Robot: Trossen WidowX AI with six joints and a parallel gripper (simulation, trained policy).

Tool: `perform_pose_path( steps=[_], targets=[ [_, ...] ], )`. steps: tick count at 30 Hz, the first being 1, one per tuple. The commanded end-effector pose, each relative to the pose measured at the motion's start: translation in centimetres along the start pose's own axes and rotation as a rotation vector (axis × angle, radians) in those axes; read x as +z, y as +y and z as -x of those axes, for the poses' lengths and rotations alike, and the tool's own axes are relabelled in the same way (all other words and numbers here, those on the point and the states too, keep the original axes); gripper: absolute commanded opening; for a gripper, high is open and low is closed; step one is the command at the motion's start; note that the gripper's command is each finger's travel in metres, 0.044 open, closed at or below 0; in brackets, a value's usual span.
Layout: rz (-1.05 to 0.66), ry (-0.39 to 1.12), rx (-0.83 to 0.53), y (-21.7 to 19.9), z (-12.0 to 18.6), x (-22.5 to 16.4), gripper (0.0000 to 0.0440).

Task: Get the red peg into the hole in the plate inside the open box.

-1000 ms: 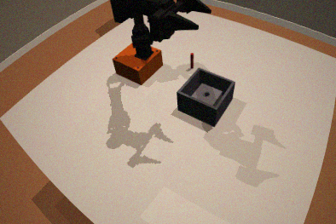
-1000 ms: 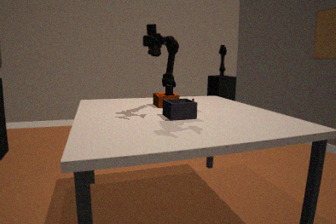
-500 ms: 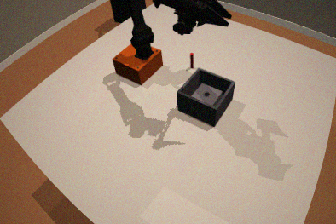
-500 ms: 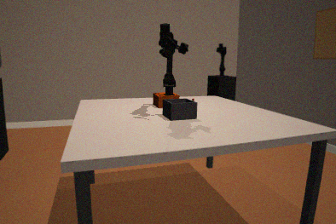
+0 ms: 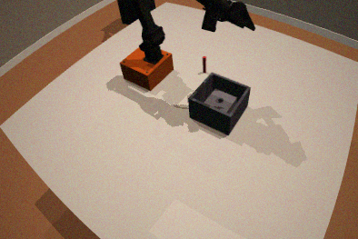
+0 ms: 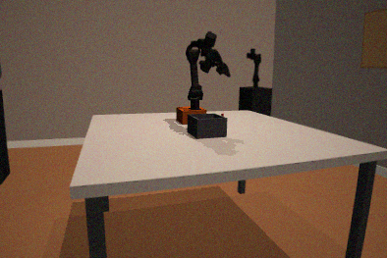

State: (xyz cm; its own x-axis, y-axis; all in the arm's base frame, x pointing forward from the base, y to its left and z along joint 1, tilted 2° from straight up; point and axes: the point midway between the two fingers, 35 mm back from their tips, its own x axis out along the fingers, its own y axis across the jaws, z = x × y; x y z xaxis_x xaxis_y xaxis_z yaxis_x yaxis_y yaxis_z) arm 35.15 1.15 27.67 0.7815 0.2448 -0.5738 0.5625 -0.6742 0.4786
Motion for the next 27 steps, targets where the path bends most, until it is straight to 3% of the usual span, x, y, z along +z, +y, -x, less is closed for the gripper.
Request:
perform_pose_path(
  steps=[1, 12, 27],
  targets=[
    [0.103, -0.066, -0.086, -3.0, -0.8, 0.3, 0.0440],
    [0.341, -0.249, -0.349, -11.1, -1.8, 2.5, 0.0440],
    [0.635, -0.494, -0.703, -19.7, -0.8, 7.8, 0.0440]
  ],
)
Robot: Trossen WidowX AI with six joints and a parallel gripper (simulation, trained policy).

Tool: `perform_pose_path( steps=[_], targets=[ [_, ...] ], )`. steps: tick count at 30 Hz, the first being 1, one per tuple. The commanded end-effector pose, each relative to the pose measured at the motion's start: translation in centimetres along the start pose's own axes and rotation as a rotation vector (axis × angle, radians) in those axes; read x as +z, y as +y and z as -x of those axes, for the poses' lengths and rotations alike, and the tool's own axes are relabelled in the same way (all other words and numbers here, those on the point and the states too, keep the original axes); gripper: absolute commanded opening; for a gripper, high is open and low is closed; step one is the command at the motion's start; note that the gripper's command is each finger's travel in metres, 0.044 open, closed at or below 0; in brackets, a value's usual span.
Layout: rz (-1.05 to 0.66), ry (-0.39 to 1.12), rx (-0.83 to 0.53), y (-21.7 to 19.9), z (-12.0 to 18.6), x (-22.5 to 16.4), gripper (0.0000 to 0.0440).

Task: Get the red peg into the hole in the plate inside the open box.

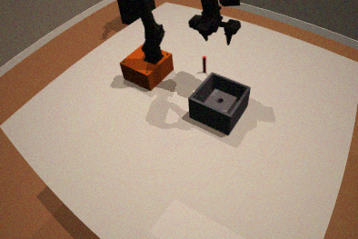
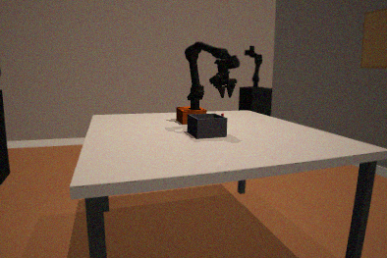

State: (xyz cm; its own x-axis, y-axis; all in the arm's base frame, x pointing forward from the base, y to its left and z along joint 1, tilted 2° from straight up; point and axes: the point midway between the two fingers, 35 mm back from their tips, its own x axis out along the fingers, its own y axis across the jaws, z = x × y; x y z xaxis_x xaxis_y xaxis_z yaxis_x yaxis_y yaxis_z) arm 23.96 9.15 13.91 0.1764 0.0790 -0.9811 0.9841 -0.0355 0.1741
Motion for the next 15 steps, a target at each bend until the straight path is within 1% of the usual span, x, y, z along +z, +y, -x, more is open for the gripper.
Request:
perform_pose_path(
  steps=[1, 8, 15],
  targets=[
    [0.079, -0.060, -0.085, -1.9, -1.4, 0.2, 0.0440],
    [0.171, -0.124, -0.181, -3.8, -3.8, 0.4, 0.0440],
    [0.223, -0.154, -0.221, -4.6, -6.6, 0.6, 0.0440]
  ],
)
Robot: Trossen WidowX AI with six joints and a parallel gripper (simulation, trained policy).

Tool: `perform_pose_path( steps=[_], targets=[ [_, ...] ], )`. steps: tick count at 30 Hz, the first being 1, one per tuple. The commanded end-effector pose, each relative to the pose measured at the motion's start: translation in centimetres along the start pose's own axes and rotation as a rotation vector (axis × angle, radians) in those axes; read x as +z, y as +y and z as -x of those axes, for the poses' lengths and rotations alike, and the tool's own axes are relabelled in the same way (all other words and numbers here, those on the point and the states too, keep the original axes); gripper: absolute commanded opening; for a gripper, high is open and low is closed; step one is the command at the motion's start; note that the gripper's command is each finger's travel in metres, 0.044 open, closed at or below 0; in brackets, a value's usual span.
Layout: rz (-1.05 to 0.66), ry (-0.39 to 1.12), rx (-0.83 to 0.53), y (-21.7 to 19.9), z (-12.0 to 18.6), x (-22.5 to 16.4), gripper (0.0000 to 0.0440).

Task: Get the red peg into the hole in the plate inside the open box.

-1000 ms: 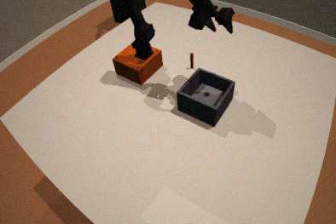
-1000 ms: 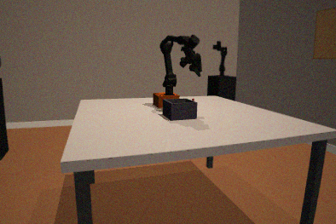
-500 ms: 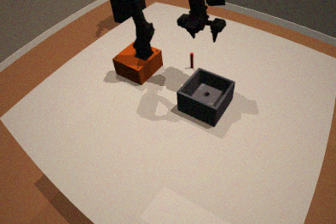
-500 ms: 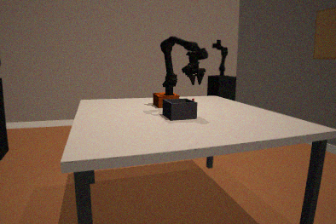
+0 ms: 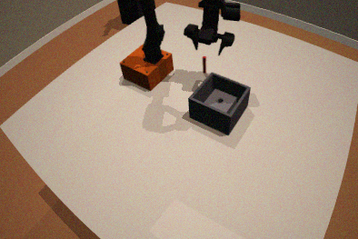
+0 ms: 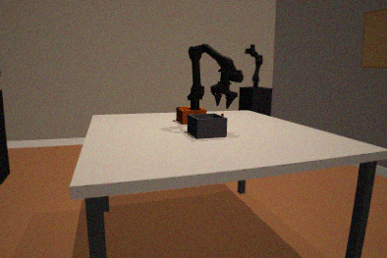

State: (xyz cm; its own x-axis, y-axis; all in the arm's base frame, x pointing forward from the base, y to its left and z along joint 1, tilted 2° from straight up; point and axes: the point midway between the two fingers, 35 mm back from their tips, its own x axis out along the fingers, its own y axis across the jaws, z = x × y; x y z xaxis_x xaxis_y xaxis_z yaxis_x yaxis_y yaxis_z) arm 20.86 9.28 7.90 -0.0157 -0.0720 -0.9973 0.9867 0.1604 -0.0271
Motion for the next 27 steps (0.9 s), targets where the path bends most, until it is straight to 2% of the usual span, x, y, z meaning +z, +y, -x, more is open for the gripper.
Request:
perform_pose_path(
  steps=[1, 13, 17, 21, 27],
  targets=[
    [0.034, -0.020, -0.019, -0.2, -1.8, -0.1, 0.0440],
    [0.108, -0.039, 0.026, 0.0, -7.0, -1.3, 0.0439],
    [0.132, -0.043, 0.035, -0.2, -8.2, -1.7, 0.0426],
    [0.151, -0.044, 0.024, -0.7, -9.1, -1.9, 0.0358],
    [0.179, -0.024, -0.007, -1.1, -9.7, -2.2, 0.0212]
  ],
)
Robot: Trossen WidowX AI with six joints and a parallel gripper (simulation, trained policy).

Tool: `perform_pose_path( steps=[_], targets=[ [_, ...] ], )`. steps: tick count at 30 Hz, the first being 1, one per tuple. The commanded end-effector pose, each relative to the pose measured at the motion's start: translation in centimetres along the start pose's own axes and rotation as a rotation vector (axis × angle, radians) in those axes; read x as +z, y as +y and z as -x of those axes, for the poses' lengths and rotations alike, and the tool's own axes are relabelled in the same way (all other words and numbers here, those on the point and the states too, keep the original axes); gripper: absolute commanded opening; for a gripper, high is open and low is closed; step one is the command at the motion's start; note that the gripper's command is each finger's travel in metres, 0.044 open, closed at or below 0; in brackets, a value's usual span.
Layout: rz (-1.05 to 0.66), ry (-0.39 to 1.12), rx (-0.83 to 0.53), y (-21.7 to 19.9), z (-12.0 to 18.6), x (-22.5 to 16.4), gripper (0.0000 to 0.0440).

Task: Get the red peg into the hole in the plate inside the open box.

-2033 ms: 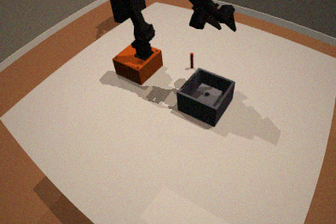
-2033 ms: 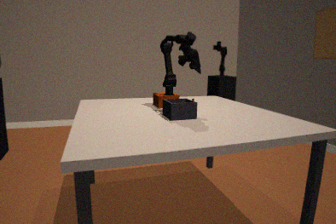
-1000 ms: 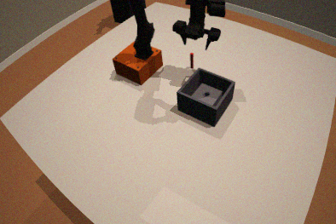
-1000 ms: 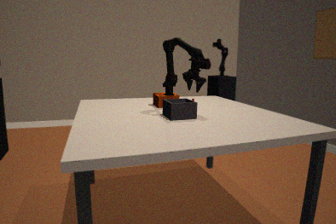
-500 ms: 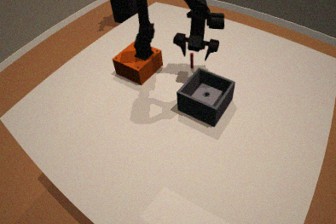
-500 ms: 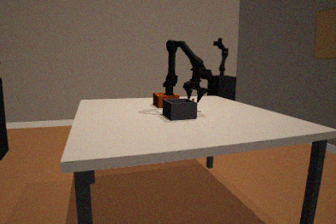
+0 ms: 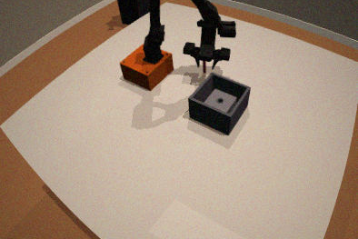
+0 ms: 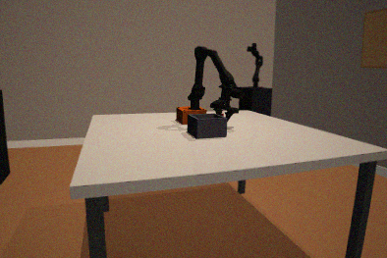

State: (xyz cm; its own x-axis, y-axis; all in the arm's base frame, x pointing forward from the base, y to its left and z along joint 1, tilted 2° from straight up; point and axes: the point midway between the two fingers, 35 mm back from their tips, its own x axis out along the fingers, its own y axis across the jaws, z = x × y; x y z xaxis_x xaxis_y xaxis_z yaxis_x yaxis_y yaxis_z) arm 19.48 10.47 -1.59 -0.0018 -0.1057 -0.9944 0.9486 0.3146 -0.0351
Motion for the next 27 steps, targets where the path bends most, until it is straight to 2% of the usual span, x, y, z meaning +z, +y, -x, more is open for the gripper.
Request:
perform_pose_path(
  steps=[1, 8, 27],
  targets=[
    [0.027, 0.018, -0.015, -0.2, -0.3, -0.3, 0.0185],
    [0.068, 0.062, -0.036, 0.0, -0.1, -0.4, 0.0002],
    [0.224, -0.081, 0.046, 1.2, 5.4, 2.2, 0.0000]
  ],
)
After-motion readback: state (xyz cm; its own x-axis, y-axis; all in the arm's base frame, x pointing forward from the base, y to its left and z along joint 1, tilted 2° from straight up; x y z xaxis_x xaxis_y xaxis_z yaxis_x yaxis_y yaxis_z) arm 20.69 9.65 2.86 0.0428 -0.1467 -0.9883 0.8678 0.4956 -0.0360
